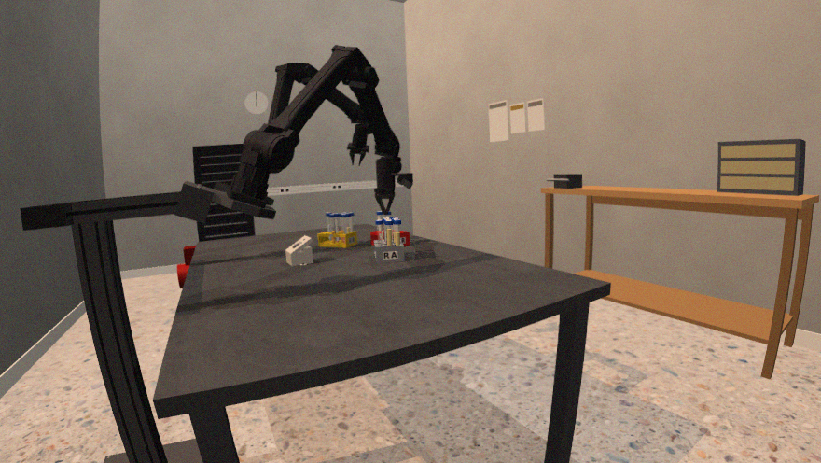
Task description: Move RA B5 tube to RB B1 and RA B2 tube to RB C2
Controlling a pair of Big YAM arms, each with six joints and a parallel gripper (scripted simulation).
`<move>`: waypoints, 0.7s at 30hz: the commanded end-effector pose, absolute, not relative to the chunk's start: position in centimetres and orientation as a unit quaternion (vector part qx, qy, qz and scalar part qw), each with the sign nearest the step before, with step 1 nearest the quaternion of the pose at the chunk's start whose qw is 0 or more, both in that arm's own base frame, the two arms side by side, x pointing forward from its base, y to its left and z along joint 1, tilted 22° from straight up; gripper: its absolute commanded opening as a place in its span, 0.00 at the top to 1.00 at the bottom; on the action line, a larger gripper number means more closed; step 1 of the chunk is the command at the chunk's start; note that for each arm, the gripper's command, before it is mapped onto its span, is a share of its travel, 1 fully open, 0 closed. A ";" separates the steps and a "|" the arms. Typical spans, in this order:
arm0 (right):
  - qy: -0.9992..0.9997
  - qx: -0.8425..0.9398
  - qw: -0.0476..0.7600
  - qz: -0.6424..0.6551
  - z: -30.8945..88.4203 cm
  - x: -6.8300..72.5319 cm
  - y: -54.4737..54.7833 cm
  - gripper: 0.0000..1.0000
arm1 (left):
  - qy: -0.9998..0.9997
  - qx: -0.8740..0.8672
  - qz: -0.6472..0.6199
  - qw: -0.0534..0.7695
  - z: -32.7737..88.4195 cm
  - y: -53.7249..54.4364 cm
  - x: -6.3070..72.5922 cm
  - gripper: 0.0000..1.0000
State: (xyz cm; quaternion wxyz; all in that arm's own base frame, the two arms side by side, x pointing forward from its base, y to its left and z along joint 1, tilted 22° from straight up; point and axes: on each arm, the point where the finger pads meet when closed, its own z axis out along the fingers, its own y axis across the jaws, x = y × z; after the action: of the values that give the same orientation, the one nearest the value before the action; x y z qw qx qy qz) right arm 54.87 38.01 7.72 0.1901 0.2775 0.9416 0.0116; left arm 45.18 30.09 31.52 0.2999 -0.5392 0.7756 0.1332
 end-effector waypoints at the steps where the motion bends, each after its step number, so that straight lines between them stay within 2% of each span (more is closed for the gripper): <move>1: 0.940 0.279 0.196 0.020 8.2 55.6 37.6 1.00 | 0.769 -0.539 0.131 0.318 33.5 30.4 45.6 0.70; 14: 0.939 0.278 0.200 0.027 9.0 55.5 38.6 1.00 | 0.769 -0.539 0.131 0.318 33.5 30.4 45.6 0.70; 15: 0.939 0.278 0.200 0.027 9.0 55.5 38.6 0.76 | 0.769 -0.539 0.131 0.318 33.5 30.4 45.6 0.70; 21: 0.939 0.278 0.200 0.027 9.0 55.5 38.6 0.76 | 0.769 -0.539 0.131 0.318 33.5 30.4 45.6 0.70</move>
State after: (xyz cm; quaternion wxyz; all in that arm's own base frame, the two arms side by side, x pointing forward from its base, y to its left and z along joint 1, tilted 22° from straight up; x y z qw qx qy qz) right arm 54.83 37.98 7.58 0.1906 0.2774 0.9416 0.0124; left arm 45.18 30.09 31.52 0.2999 -0.5392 0.7756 0.1332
